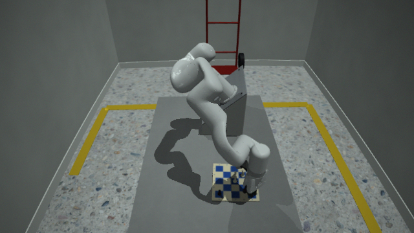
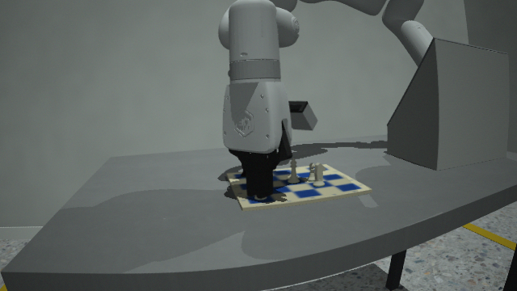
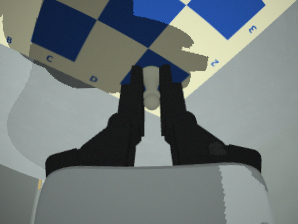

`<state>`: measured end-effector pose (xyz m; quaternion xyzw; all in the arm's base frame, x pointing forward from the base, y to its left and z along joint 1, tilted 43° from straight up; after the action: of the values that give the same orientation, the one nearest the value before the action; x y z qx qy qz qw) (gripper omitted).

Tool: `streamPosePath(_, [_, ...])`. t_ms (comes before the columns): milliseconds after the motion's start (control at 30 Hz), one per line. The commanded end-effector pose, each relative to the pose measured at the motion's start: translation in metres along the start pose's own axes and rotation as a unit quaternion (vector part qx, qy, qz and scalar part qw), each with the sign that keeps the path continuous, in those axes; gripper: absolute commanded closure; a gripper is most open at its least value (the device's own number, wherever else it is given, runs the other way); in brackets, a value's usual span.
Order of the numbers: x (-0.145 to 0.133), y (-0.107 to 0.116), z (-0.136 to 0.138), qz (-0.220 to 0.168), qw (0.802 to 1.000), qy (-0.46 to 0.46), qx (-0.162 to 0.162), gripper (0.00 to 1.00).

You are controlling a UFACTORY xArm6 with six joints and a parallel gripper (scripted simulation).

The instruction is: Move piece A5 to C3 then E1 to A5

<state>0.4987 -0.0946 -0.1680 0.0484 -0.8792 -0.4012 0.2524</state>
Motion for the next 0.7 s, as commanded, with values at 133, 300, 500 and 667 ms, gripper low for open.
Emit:
streamPosePath(133, [0.0, 0.0, 0.0, 0.0, 1.0, 0.0, 0.0, 1.0])
streamPosePath(300, [0.0, 0.0, 0.0, 0.0, 1.0, 0.0, 0.0, 1.0])
streamPosePath(500, [0.0, 0.002, 0.0, 0.0, 1.0, 0.0, 0.0, 1.0])
streamPosePath(667, [0.0, 0.019, 0.0, 0.0, 1.0, 0.0, 0.0, 1.0])
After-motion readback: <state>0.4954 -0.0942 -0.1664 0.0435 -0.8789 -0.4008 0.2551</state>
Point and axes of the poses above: the point where the finger pads meet when closed, its own y axis back along the fingers, its own z axis across the jaws, x = y × z, the point moved 6 cm from there along y, back along the fingers, and after that the axes turned 2 degrees about -y, right-handed, at the moved point
